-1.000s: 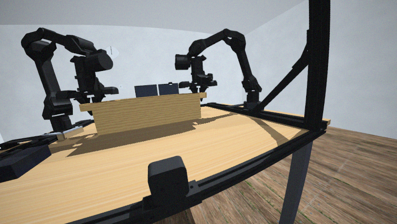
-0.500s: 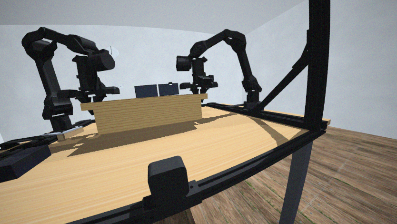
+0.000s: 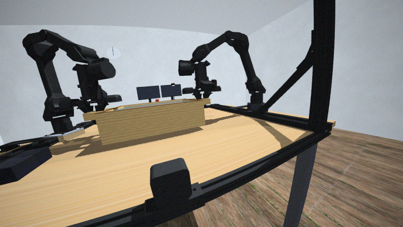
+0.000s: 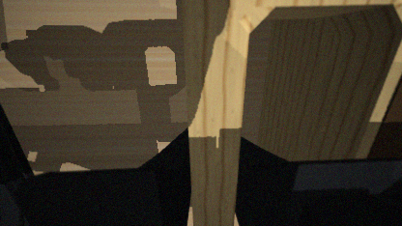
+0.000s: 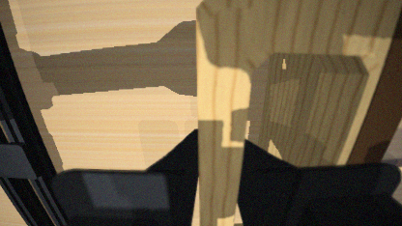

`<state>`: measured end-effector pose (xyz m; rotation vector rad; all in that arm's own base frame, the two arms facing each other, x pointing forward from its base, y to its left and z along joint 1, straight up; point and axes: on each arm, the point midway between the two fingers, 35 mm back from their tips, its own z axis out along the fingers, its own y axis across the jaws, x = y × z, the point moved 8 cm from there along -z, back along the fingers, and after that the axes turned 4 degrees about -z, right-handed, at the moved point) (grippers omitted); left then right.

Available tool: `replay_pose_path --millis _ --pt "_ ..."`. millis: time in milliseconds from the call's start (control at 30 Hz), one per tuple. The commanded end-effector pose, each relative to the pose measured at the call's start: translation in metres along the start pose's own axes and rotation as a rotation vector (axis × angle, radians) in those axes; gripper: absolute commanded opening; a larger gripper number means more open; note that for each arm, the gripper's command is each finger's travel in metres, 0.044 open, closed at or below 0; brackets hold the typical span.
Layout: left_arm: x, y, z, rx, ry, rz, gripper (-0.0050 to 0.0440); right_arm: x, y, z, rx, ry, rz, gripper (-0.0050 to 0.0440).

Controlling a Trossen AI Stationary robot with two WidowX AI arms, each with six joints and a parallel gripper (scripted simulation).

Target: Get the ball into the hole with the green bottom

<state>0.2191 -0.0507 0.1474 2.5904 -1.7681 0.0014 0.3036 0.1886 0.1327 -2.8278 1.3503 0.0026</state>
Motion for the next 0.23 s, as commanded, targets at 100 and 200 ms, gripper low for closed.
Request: replay_pose_path --millis 100,200 --pt "-0.0001 -0.0003 0.0106 0.004 -0.004 -0.002 0.0020 -0.0004 0.0001 0.0125 -0.006 0.005 0.000 0.0020" --pt "-0.0001 -0.0003 0.0108 0.004 -0.004 -0.002 0.0068 -0.0004 0.0001 0.0128 -0.006 0.005 0.000 0.0068"
